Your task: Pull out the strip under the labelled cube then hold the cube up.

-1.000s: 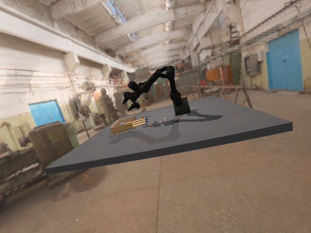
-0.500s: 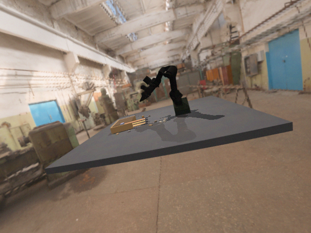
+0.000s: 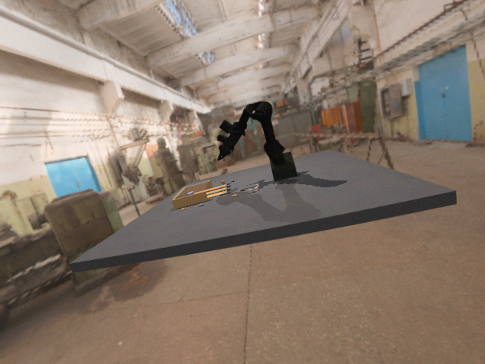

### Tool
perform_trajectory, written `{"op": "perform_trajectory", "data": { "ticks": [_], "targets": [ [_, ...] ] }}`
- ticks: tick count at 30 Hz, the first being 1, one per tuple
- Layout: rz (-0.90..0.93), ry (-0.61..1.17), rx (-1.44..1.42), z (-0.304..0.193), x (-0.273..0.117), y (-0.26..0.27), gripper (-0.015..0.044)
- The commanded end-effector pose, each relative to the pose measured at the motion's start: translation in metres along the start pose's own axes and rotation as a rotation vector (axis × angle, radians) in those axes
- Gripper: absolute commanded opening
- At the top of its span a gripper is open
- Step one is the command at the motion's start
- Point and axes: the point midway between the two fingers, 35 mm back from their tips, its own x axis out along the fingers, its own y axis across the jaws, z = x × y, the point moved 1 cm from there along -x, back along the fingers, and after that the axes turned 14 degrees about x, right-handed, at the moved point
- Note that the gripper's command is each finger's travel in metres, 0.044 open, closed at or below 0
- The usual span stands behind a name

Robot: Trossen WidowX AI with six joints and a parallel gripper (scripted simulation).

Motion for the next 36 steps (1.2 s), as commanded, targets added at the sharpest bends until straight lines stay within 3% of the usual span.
{"op": "perform_trajectory", "data": {
  "ticks": [1,9,10,18,36],
  "targets": [
    [-0.037,0.113,-0.031,0.009,0.022,-0.003,0.0216],
    [-0.112,0.458,-0.115,0.000,0.074,-0.012,0.0006],
    [-0.117,0.505,-0.128,-0.003,0.080,-0.013,0.0000],
    [-0.109,0.850,-0.209,-0.026,0.114,-0.008,0.0000],
    [-0.109,0.857,-0.211,-0.041,0.130,-0.011,0.0000]
  ]
}}
